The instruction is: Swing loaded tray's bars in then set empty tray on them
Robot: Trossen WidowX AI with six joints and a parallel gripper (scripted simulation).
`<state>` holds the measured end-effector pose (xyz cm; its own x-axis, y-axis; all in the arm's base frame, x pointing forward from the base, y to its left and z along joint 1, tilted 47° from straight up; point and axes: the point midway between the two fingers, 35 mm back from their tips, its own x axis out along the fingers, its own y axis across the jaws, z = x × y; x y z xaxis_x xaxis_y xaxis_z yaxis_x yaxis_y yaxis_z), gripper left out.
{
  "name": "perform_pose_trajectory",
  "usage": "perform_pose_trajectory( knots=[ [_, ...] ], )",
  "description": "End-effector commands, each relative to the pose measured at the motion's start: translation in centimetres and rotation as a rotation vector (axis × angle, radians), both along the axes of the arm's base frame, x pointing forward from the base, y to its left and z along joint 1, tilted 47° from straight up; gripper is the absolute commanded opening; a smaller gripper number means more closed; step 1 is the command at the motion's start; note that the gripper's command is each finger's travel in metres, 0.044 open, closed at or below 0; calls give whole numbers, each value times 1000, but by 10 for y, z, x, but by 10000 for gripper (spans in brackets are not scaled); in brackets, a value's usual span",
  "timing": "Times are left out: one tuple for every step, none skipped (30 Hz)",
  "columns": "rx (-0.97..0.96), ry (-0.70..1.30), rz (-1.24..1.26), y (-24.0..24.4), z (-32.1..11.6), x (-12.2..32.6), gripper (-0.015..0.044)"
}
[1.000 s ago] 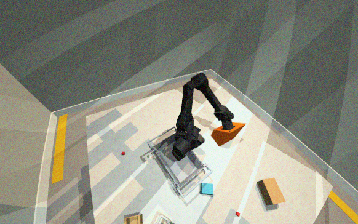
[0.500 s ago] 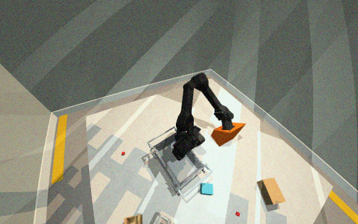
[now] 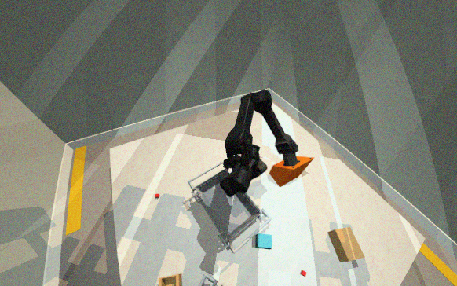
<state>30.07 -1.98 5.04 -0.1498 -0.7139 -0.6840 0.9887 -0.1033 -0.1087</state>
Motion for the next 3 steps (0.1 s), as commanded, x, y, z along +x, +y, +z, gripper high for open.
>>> perform_pose_trajectory(
  knots=[
    [4,-10,-6,9,10,1,440],
    [1,-4,0,5,5,-2,440],
    [4,-8,-4,8,9,-7,440]
  ],
)
